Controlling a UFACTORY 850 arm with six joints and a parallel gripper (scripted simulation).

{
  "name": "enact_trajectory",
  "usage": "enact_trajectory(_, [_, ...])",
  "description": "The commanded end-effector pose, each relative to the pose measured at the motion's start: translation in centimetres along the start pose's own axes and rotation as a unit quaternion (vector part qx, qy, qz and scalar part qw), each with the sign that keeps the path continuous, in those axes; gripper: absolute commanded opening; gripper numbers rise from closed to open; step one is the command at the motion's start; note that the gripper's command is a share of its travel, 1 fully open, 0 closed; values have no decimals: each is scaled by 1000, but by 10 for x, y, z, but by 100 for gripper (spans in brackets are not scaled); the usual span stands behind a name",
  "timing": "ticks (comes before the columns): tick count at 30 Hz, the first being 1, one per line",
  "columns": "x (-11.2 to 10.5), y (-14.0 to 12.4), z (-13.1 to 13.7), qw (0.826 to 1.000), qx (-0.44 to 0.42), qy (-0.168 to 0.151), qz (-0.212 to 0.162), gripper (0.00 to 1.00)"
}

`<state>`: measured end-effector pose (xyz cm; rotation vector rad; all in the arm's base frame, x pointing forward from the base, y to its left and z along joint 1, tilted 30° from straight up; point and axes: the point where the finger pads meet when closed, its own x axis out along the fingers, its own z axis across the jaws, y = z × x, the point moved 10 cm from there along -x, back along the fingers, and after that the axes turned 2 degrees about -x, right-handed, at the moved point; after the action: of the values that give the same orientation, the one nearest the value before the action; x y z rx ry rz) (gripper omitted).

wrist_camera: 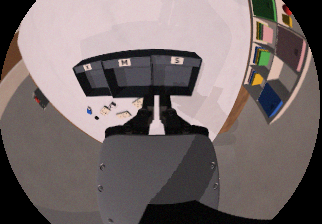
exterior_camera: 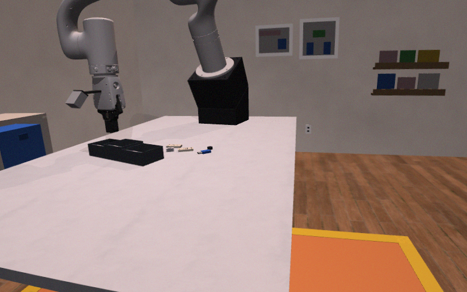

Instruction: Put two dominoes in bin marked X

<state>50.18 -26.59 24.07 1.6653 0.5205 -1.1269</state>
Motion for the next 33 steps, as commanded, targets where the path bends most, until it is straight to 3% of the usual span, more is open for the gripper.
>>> enact_trajectory(1, [0,0,-26,1000,0,-4,3,7])
enact_trajectory(6, [0,-1,-51,1000,0,-4,3,7])
enact_trajectory(15, [0,-1,-55,1000,0,-4,3,7])
enact_trajectory(33, [43,-1,-54,1000,0,-4,3,7])
